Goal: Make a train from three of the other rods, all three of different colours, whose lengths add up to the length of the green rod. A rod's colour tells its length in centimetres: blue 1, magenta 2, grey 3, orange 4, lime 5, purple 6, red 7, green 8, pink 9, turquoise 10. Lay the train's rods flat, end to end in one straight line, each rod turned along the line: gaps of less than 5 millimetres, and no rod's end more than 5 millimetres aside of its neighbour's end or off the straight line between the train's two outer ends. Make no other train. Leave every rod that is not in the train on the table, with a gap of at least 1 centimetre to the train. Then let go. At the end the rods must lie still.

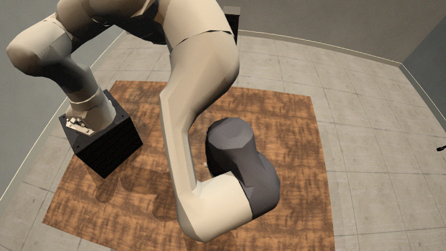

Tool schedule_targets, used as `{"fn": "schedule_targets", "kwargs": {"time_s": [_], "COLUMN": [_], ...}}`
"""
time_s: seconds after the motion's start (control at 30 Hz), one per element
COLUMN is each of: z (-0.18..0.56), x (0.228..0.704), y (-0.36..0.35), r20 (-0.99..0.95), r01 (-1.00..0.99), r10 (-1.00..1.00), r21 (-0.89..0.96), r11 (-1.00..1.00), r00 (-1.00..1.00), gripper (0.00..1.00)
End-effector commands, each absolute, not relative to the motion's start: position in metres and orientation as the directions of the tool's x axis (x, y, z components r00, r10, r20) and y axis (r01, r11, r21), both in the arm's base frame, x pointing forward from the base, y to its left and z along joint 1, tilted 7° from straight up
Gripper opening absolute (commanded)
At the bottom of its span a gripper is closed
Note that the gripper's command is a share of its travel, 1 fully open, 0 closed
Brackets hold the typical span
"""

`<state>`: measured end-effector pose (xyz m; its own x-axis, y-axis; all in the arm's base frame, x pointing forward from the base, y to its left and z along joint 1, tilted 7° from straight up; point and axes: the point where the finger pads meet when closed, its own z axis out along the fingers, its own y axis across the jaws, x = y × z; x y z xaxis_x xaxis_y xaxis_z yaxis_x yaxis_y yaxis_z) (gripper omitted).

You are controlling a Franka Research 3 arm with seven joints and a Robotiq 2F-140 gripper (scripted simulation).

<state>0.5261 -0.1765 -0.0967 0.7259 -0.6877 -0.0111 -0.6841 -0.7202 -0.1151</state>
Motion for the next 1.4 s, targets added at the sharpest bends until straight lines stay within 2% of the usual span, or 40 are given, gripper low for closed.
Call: {"fn": "schedule_targets", "kwargs": {"time_s": [0.0, 1.37], "z": [-0.1, -0.144], "x": [0.527, 0.531], "y": [-0.175, -0.171], "r20": [-0.014, -0.014], "r01": [-0.691, -0.691], "r10": [-0.694, -0.694], "r21": [-0.118, -0.118], "r11": [-0.714, -0.714], "r00": [0.72, 0.72], "gripper": [0.15, 0.15]}}
